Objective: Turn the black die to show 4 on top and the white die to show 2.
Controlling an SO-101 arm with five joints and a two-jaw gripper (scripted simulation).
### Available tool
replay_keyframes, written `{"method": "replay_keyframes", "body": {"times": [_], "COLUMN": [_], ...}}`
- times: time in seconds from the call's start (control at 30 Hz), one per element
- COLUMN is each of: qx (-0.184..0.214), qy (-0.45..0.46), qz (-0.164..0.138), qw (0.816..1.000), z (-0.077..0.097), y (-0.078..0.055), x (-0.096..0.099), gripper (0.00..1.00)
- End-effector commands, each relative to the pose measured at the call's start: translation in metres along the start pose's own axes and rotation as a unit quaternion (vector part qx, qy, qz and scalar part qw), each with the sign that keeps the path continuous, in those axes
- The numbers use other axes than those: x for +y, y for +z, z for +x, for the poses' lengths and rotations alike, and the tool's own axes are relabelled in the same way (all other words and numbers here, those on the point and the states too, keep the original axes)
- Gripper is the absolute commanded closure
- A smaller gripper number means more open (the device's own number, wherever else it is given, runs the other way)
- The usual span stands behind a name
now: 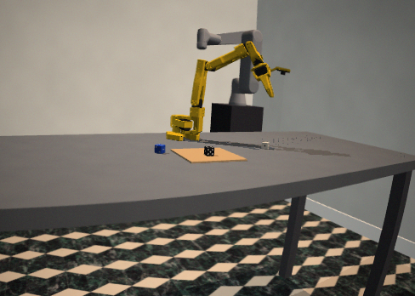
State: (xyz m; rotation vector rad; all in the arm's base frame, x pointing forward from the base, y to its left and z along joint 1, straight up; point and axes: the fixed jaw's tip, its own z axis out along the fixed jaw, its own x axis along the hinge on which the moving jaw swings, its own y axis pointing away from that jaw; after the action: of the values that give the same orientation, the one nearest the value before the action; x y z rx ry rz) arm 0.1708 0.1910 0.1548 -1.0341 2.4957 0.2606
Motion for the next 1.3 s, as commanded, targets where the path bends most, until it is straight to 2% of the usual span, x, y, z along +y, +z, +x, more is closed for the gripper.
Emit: {"method": "replay_keyframes", "body": {"times": [0.0,0.23,0.3,0.47,0.6,0.87,0.9,1.27], "qx": [-0.001,0.093,0.093,0.165,0.202,0.217,0.200,0.200], "qy": [0.001,0.000,0.000,0.000,0.000,0.000,0.008,0.008], "qz": [-0.002,0.001,0.001,0.003,0.004,0.005,0.006,0.006], "qw": [1.000,0.996,0.996,0.986,0.979,0.976,0.980,0.980], "z": [-0.002,0.015,0.015,0.033,0.044,0.048,0.041,0.041], "y": [0.000,0.040,0.040,0.069,0.082,0.087,0.081,0.081], "x": [0.002,0.002,0.002,0.001,0.001,0.001,0.001,0.001], "gripper": [0.72,0.72,0.72,0.72,0.72,0.72,0.72,0.72]}}
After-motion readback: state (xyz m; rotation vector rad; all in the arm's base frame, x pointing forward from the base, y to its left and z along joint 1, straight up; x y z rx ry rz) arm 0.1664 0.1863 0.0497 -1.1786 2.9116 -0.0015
